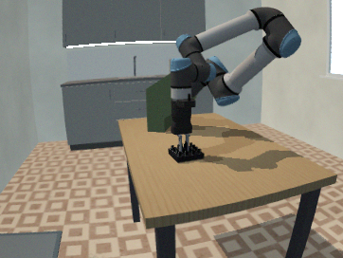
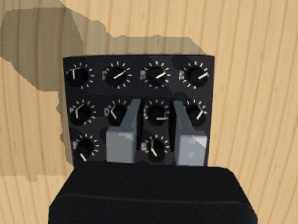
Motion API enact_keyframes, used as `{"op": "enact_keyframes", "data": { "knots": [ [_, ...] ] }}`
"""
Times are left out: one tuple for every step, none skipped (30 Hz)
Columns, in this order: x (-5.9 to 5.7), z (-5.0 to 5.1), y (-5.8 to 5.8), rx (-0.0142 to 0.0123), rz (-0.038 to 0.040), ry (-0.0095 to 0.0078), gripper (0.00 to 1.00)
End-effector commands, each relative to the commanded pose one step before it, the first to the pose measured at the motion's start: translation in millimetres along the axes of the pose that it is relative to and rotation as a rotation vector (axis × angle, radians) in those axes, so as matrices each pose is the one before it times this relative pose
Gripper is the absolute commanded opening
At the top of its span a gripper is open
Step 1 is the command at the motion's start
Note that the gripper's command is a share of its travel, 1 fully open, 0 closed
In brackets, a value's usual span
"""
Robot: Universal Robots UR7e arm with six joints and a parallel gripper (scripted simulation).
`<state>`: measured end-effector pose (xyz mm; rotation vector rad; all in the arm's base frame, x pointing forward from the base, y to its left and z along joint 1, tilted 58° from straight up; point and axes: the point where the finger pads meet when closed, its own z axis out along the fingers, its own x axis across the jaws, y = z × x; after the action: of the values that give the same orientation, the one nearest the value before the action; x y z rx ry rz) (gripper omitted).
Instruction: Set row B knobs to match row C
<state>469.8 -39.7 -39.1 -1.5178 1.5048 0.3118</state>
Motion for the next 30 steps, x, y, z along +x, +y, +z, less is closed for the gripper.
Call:
{"op": "enact_keyframes", "data": {
  "knots": [
    [0.28, -0.41, -0.27, 0.00073, -0.00027, 0.00076, 0.46],
    [0.00, 0.00, 0.00, 0.00000, 0.00000, 0.00000, 0.46],
    [0.00, 0.00, 0.00, 0.00000, 0.00000, 0.00000, 0.46],
    [0.00, 0.00, 0.00, 0.00000, 0.00000, 0.00000, 0.30],
    [0.00, 0.00, 0.00, 0.00000, 0.00000, 0.00000, 0.30],
    [0.00, 0.00, 0.00, 0.00000, 0.00000, 0.00000, 0.30],
    [0.00, 0.00, 0.00, 0.00000, 0.00000, 0.00000, 0.30],
    [0.00, 0.00, 0.00, 0.00000, 0.00000, 0.00000, 0.30],
    [0.00, 0.00, 0.00, 0.00000, 0.00000, 0.00000, 0.30],
    [0.00, 0.00, 0.00, 0.00000, 0.00000, 0.00000, 0.30],
    [0.00, 0.00, 0.00, 0.00000, 0.00000, 0.00000, 0.30],
    [0.00, 0.00, 0.00, 0.00000, 0.00000, 0.00000, 0.30],
    [0.00, 0.00, 0.00, 0.00000, 0.00000, 0.00000, 0.30],
    [0.00, 0.00, 0.00, 0.00000, 0.00000, 0.00000, 0.30],
    [0.00, 0.00, 0.00, 0.00000, 0.00000, 0.00000, 0.30],
    [0.00, 0.00, 0.00, 0.00000, 0.00000, 0.00000, 0.30],
    [0.00, 0.00, 0.00, 0.00000, 0.00000, 0.00000, 0.30],
    [0.00, 0.00, 0.00, 0.00000, 0.00000, 0.00000, 0.30],
    [0.00, 0.00, 0.00, 0.00000, 0.00000, 0.00000, 0.30],
    [0.00, 0.00, 0.00, 0.00000, 0.00000, 0.00000, 0.30],
    [0.00, 0.00, 0.00, 0.00000, 0.00000, 0.00000, 0.30],
    [0.00, 0.00, 0.00, 0.00000, 0.00000, 0.00000, 0.30],
    [0.00, 0.00, 0.00, 0.00000, 0.00000, 0.00000, 0.30],
    [0.00, 0.00, 0.00, 0.00000, 0.00000, 0.00000, 0.30],
    [0.00, 0.00, 0.00, 0.00000, 0.00000, 0.00000, 0.30],
    [0.00, 0.00, 0.00, 0.00000, 0.00000, 0.00000, 0.30],
    [0.00, 0.00, 0.00, 0.00000, 0.00000, 0.00000, 0.30],
    [0.00, 0.00, 0.00, 0.00000, 0.00000, 0.00000, 0.30],
    [0.00, 0.00, 0.00, 0.00000, 0.00000, 0.00000, 0.30],
    [0.00, 0.00, 0.00, 0.00000, 0.00000, 0.00000, 0.30]
  ]
}}
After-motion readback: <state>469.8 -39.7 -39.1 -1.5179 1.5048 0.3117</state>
